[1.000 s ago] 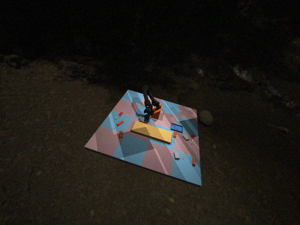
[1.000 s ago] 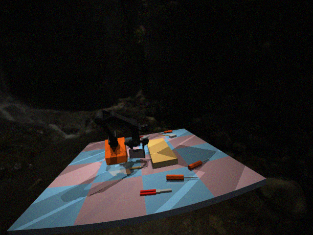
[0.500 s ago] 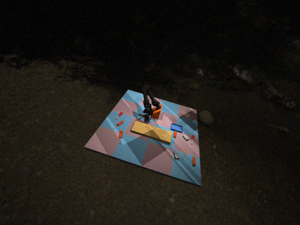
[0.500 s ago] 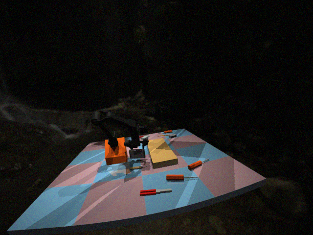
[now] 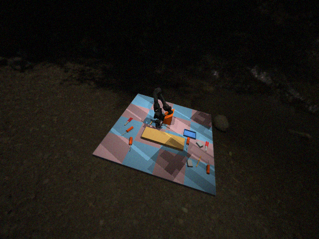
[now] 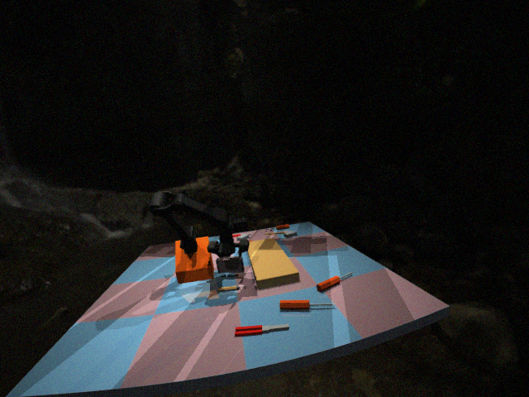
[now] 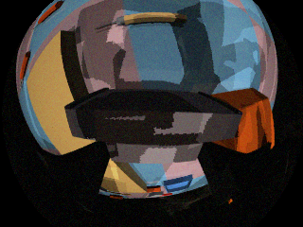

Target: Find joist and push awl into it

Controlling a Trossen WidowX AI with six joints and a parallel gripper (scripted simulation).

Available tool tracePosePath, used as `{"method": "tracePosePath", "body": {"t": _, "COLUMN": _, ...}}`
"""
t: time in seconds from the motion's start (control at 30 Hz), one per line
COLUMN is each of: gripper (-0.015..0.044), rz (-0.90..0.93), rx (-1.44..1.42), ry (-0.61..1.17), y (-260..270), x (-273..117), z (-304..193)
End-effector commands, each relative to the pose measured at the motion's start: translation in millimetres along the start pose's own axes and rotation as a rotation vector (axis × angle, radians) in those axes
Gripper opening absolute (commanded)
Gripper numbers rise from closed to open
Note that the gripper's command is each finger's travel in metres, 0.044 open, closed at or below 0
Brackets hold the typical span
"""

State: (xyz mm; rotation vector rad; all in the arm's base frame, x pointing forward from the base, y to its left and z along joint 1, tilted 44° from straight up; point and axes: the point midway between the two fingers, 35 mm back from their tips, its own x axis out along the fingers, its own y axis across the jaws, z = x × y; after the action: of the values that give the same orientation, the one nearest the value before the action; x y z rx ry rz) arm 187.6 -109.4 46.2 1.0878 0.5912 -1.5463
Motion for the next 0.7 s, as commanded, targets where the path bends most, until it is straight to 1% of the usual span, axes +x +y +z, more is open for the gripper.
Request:
{"method": "tracePosePath", "body": {"t": 0.0, "gripper": 0.0000, "rz": 0.007, "rx": 0.000, "ry": 0.031, "y": 0.8, "x": -0.9, "z": 0.3}}
{"method": "tracePosePath", "body": {"t": 0.67, "gripper": 0.0000, "rz": 0.015, "rx": -0.004, "ry": 0.134, "y": 1.5, "x": -1.5, "z": 3.5}}
